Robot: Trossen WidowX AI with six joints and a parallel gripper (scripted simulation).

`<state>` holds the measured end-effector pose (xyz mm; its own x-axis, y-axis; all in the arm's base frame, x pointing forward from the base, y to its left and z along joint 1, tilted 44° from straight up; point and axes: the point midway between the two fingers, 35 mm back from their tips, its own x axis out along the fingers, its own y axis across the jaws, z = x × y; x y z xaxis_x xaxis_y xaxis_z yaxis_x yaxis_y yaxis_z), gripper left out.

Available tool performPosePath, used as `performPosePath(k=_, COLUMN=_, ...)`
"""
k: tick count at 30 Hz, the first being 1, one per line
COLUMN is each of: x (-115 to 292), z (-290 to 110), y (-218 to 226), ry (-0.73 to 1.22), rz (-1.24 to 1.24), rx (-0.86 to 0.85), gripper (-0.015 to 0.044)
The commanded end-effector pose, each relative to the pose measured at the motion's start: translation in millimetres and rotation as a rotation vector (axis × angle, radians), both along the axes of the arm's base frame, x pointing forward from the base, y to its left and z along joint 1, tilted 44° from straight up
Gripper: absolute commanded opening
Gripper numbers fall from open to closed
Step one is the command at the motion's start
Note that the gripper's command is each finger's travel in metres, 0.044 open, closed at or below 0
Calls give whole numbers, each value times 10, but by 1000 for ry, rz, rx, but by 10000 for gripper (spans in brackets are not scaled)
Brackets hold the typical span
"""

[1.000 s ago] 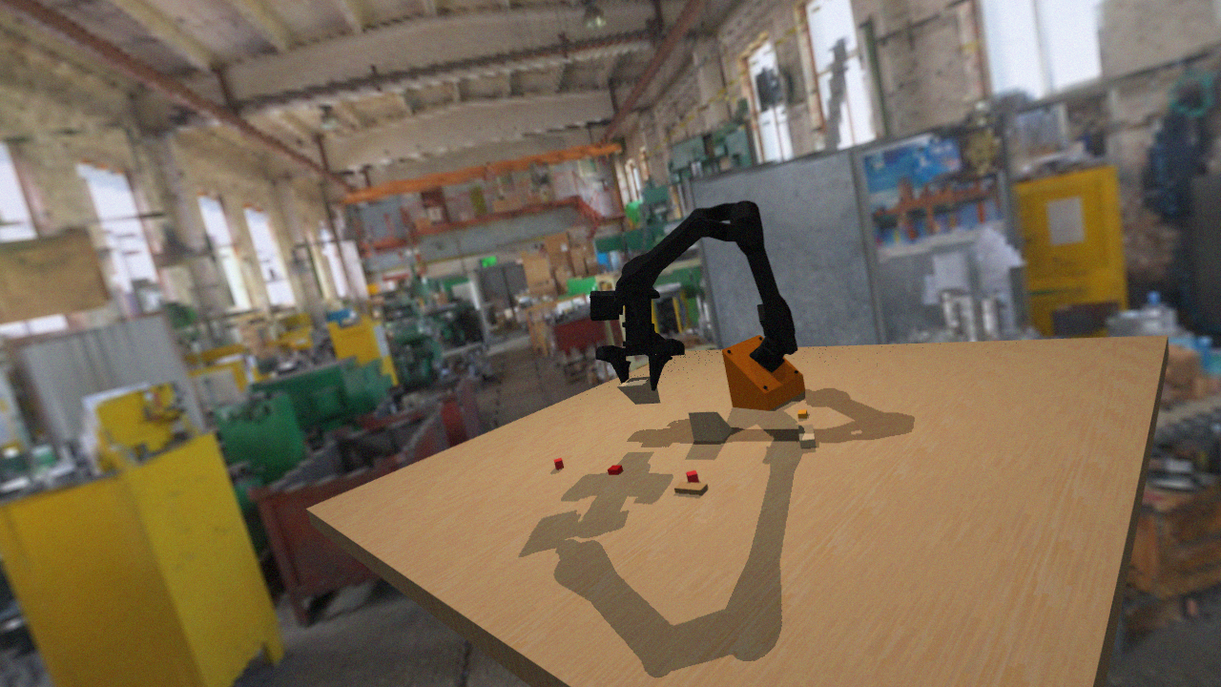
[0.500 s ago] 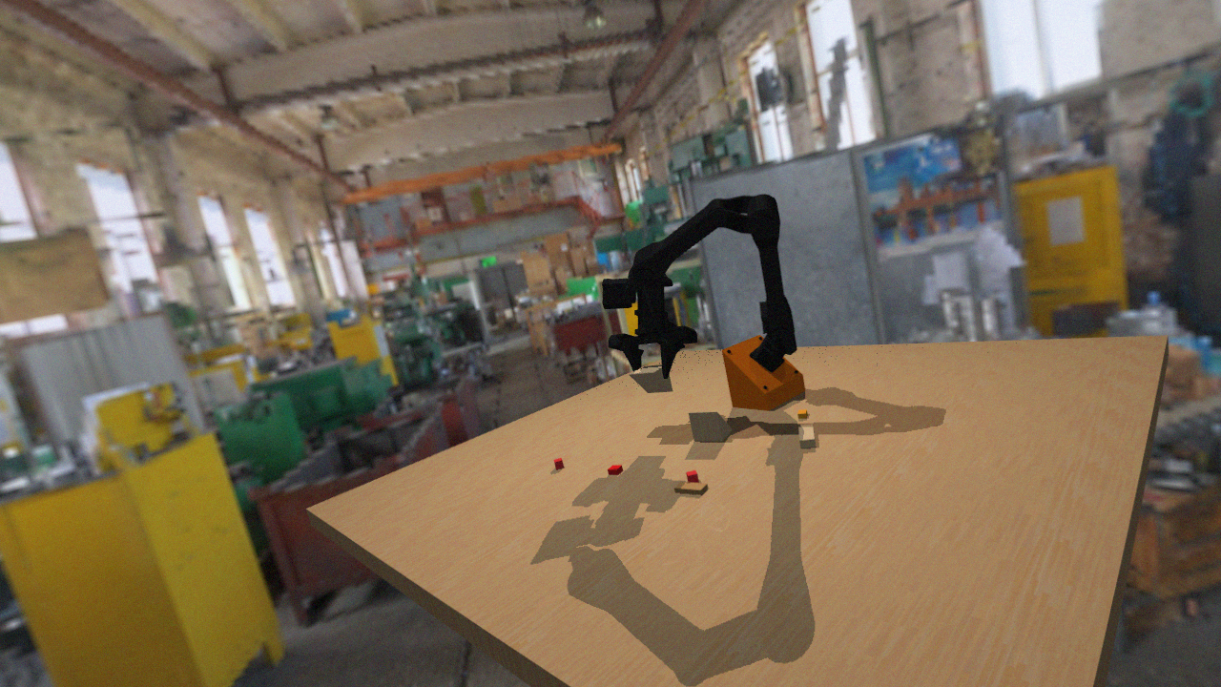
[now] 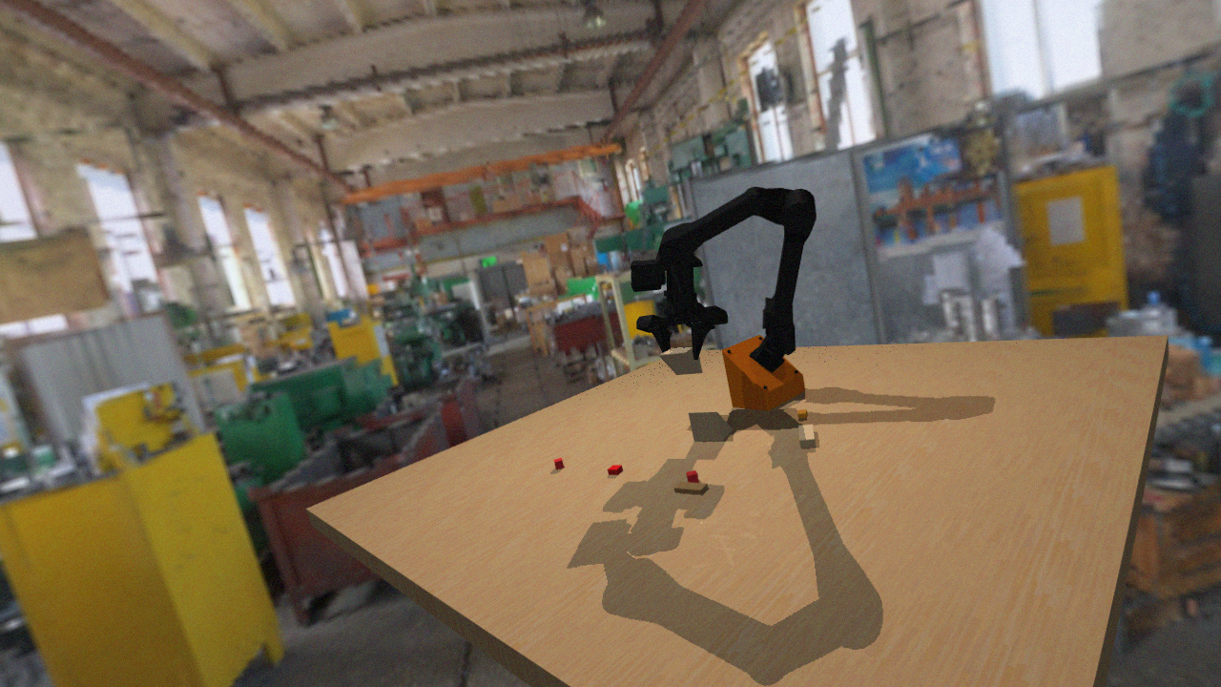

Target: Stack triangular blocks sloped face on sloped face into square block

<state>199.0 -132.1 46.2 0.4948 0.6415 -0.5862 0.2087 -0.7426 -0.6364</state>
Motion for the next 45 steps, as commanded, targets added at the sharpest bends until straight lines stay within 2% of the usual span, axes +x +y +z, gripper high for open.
performPosePath(k=1, x=-129, z=129, y=86, ry=-2, rz=0, rx=-5, gripper=0)
performPosePath(k=13, x=-362, z=343, y=317, ry=-3, rz=1, rx=0, gripper=0)
performPosePath(k=30, x=15, z=-81, y=785, ry=-4, rz=0, rx=-1, gripper=0)
performPosePath(k=45, x=181, z=-277, y=1038, ry=-8, rz=1, rx=4, gripper=0)
